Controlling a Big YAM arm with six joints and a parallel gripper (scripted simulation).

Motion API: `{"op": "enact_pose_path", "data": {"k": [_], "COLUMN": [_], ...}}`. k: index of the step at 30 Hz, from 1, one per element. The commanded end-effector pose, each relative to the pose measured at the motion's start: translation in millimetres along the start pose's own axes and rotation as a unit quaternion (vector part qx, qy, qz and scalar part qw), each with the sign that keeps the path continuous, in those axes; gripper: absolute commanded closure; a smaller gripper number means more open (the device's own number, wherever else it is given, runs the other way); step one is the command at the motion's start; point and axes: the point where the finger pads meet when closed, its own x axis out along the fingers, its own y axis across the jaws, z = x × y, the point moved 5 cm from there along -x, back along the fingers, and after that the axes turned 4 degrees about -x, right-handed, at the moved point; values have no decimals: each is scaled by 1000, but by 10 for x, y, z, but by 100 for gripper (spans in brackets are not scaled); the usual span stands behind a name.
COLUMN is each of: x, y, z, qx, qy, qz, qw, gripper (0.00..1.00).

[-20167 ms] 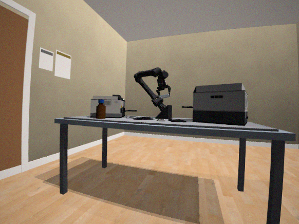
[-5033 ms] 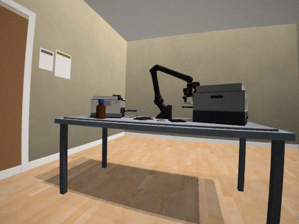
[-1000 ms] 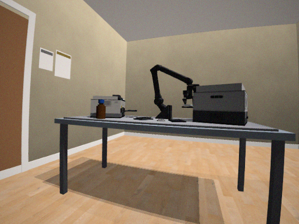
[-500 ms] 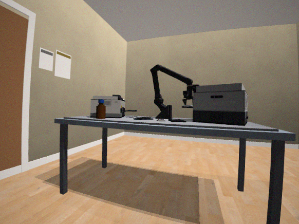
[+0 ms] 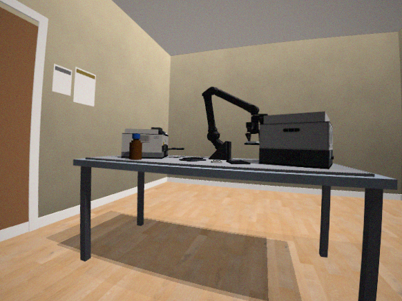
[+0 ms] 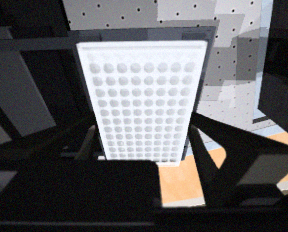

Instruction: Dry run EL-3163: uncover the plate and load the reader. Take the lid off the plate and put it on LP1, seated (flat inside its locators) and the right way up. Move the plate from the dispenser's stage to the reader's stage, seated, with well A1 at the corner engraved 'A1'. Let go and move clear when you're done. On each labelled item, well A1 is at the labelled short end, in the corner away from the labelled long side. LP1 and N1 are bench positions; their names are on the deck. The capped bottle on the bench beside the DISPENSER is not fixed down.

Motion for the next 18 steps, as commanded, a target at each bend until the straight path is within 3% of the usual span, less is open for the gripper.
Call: {"op": "enact_pose_path", "data": {"k": [1,18], "x": [111,141], "y": [40,36], "z": [24,19], "qx": [4,7], "qy": [4,4], "qz": [-6,-10], "qw": [1000,1000], "gripper": [14,14]}}
